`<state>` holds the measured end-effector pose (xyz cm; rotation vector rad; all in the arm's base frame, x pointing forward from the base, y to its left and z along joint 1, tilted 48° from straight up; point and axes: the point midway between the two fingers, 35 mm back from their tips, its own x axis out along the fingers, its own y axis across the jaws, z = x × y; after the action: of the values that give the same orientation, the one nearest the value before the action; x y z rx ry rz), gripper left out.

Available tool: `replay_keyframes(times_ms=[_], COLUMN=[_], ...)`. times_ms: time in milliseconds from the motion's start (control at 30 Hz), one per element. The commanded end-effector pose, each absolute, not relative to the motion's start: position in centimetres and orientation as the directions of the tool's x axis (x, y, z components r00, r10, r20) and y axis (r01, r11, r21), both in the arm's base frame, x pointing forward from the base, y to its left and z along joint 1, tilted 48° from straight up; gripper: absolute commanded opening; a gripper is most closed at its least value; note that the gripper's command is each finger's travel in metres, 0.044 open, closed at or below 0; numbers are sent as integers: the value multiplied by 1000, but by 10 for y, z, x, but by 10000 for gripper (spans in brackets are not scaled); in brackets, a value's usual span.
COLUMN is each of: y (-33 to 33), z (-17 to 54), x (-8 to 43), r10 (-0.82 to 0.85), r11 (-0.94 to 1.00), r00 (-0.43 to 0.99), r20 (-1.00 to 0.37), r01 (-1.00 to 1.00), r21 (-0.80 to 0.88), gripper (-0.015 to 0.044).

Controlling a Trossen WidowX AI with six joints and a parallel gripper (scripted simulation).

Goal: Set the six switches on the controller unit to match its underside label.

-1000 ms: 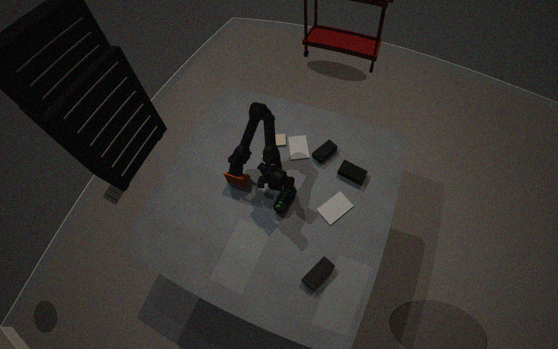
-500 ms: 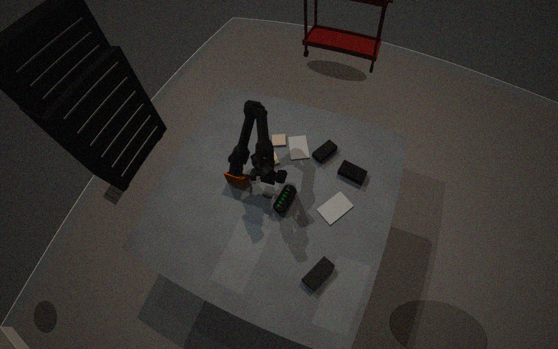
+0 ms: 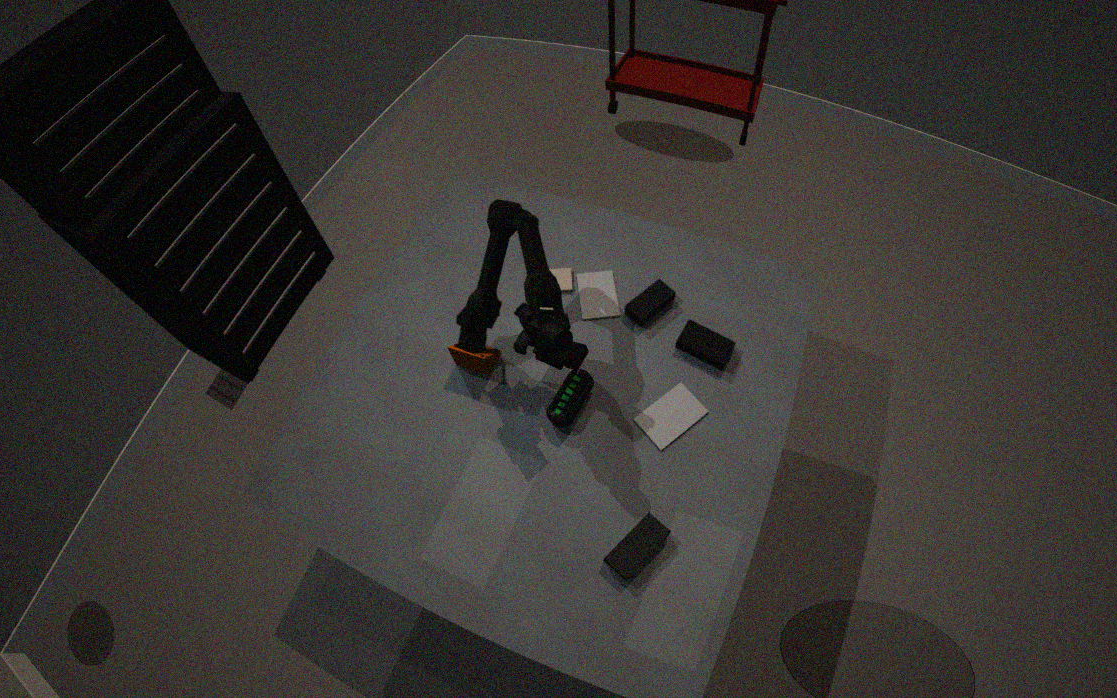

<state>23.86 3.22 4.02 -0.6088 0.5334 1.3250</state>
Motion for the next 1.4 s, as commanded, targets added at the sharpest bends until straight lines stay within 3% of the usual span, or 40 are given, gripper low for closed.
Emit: replay_keyframes(times_ms=[0,433,1000,1367], y=[31,32,21,21], z=[41,41,60,64], x=[241,240,291,304], r10=[715,720,631,595], r11=[139,137,-29,-78], r00=[172,170,-55,-121], r20=[-677,-673,-774,-794], r01=[-985,-985,-998,-993], r21=[-103,-102,47,93], gripper=[0,0,440,440])
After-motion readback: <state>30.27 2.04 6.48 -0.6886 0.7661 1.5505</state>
